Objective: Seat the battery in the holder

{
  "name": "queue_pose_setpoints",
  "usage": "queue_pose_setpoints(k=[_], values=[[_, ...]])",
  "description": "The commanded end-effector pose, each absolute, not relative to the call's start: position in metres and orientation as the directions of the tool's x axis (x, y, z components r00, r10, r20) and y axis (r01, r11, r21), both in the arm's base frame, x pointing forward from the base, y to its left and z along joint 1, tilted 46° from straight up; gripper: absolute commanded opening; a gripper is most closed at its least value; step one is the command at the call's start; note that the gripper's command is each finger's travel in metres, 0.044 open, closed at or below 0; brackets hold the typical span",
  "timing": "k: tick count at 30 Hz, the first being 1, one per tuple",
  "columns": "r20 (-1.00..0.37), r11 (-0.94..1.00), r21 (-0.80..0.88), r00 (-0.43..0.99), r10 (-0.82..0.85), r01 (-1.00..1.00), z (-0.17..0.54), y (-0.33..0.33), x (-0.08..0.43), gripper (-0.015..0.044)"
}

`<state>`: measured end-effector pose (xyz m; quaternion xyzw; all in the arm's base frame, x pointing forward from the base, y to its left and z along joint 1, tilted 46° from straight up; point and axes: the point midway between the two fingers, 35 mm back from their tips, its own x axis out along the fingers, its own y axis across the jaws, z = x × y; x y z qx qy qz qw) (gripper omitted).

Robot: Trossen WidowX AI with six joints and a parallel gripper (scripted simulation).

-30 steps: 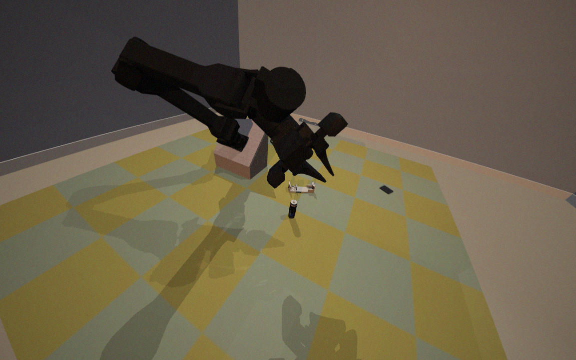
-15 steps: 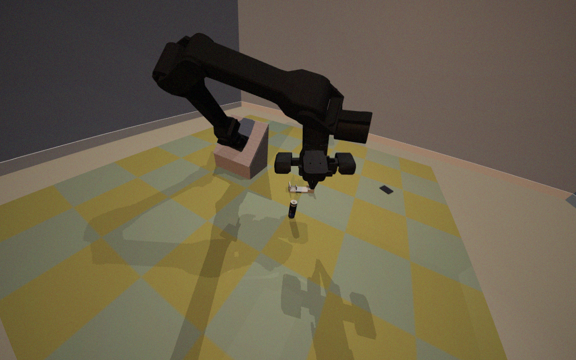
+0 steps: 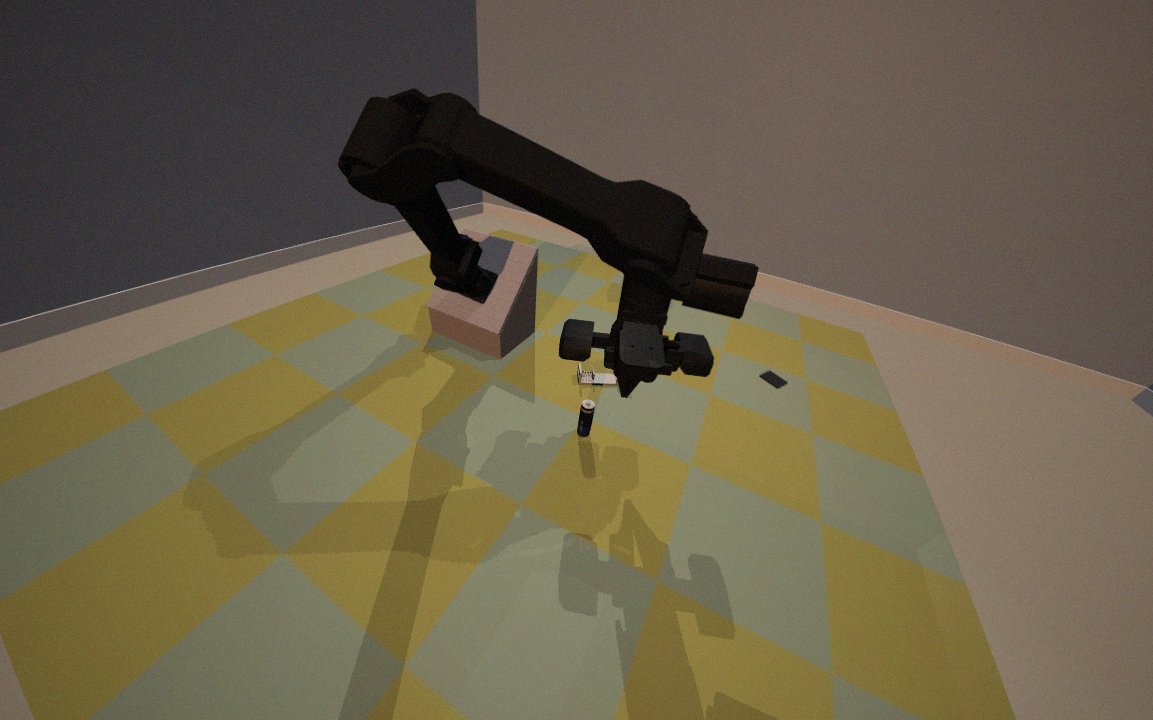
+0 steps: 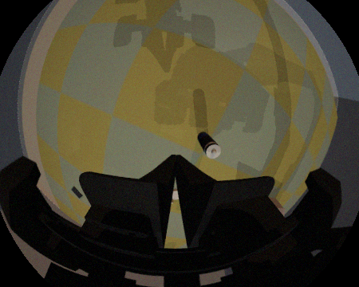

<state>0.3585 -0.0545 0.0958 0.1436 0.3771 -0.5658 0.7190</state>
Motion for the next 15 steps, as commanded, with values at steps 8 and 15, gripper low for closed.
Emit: queue_pose_setpoints(k=[8, 15], values=[[-0.696, 0.311, -0.251, 0.052, -0.716, 0.917, 0.059, -0.092, 0.353, 0.0], [-0.696, 0.311, -0.251, 0.052, -0.716, 0.917, 0.063, -0.096, 0.344, 0.0]])
